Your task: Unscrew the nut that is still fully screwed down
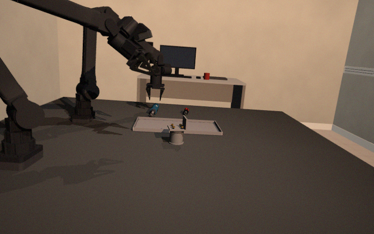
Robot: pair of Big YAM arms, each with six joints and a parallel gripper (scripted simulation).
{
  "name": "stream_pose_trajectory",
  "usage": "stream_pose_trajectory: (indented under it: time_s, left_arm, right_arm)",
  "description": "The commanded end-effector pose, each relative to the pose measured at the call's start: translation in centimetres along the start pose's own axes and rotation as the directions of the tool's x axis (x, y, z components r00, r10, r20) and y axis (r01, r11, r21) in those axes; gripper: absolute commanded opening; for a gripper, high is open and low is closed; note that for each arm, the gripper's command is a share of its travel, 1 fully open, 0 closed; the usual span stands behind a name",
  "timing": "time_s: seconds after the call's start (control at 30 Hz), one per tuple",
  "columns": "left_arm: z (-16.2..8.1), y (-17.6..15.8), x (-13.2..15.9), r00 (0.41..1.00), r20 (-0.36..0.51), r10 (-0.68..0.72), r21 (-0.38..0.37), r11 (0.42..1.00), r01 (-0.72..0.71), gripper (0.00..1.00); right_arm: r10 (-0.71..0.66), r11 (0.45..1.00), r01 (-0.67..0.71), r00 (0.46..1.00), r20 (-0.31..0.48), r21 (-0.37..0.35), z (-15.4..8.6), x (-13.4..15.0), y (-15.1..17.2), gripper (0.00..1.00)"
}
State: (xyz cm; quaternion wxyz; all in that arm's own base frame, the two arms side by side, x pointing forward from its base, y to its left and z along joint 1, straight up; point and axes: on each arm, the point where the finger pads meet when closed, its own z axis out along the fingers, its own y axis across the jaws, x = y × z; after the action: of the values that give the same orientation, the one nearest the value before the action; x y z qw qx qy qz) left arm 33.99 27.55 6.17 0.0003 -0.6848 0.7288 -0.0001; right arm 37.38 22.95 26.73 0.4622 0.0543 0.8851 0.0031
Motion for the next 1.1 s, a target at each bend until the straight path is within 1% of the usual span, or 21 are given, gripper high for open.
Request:
stream_pose_trajectory:
  time_s: [0.0,0.1,0.13,0.17,0.23,0.27,0.3,0.63,0.67,0.7,0.73,0.8,0.83,0.87,1.07]
  left_arm:
    - [-1.3,-1.0,-0.8,1.0,0.022,0.001,0.024,1.0,-0.002,0.65]
    - [-1.3,-1.0,-0.8,1.0,0.022,0.001,0.024,1.0,-0.002,0.65]
    - [-1.3,-1.0,-0.8,1.0,0.022,0.001,0.024,1.0,-0.002,0.65]
    - [-1.3,-1.0,-0.8,1.0,0.022,0.001,0.024,1.0,-0.002,0.65]
    - [-1.3,-1.0,-0.8,1.0,0.022,0.001,0.024,1.0,-0.002,0.65]
    - [-1.3,-1.0,-0.8,1.0,0.022,0.001,0.024,1.0,-0.002,0.65]
    - [-1.3,-1.0,-0.8,1.0,0.022,0.001,0.024,1.0,-0.002,0.65]
    - [-1.3,-1.0,-0.8,1.0,0.022,0.001,0.024,1.0,-0.002,0.65]
    - [-1.3,-1.0,-0.8,1.0,0.022,0.001,0.024,1.0,-0.002,0.65]
    - [-1.3,-1.0,-0.8,1.0,0.022,0.001,0.024,1.0,-0.002,0.65]
    - [-1.3,-1.0,-0.8,1.0,0.022,0.001,0.024,1.0,-0.002,0.65]
    - [-1.3,-1.0,-0.8,1.0,0.022,0.001,0.024,1.0,-0.002,0.65]
    - [-1.3,-1.0,-0.8,1.0,0.022,0.001,0.024,1.0,-0.002,0.65]
    - [-1.3,-1.0,-0.8,1.0,0.022,0.001,0.024,1.0,-0.002,0.65]
    - [-1.3,-1.0,-0.8,1.0,0.022,0.001,0.024,1.0,-0.002,0.65]
  right_arm:
    - [0.089,0.996,-0.088,0.996,0.032,-0.019,-2.3,-4.5,-0.1,0.86]
    - [0.094,0.996,-0.094,0.995,0.02,-0.012,-2.8,-4.6,-0.5,0.86]
    - [0.077,0.997,-0.077,0.997,0.004,0.003,-1.8,-3.9,-0.2,0.86]
    - [0.068,0.998,-0.068,0.998,-0.004,0.008,-1.6,-3.2,-0.3,0.86]
    - [0.068,0.998,-0.068,0.998,-0.004,0.008,-1.6,-3.2,-0.3,0.86]
    - [0.065,0.998,-0.065,0.998,-0.019,0.018,-1.8,-2.4,-1.3,0.86]
    - [0.1,0.995,-0.1,0.995,0.008,-0.005,-3.3,-4.7,-1.1,0.86]
    - [0.132,0.991,-0.131,0.99,-0.053,0.033,-6.1,-5.2,-3.8,0.86]
    - [0.132,0.991,-0.131,0.99,-0.052,0.034,-6.1,-5.2,-3.8,0.86]
    - [0.117,0.992,-0.114,0.991,-0.068,0.049,-5.2,-4.6,-3.4,0.86]
    - [0.111,0.993,-0.107,0.991,-0.074,0.052,-5.1,-4.1,-3.5,0.86]
    - [0.111,0.993,-0.107,0.991,-0.074,0.052,-5.1,-4.1,-3.5,0.86]
    - [0.1,0.993,-0.093,0.99,-0.098,0.073,-4.9,-2.5,-4.6,0.86]
    - [0.136,0.99,-0.133,0.988,-0.068,0.046,-6.6,-4.9,-4.4,0.86]
    - [0.161,0.985,-0.155,0.982,-0.099,0.07,-8.6,-5.3,-6.2,0.86]
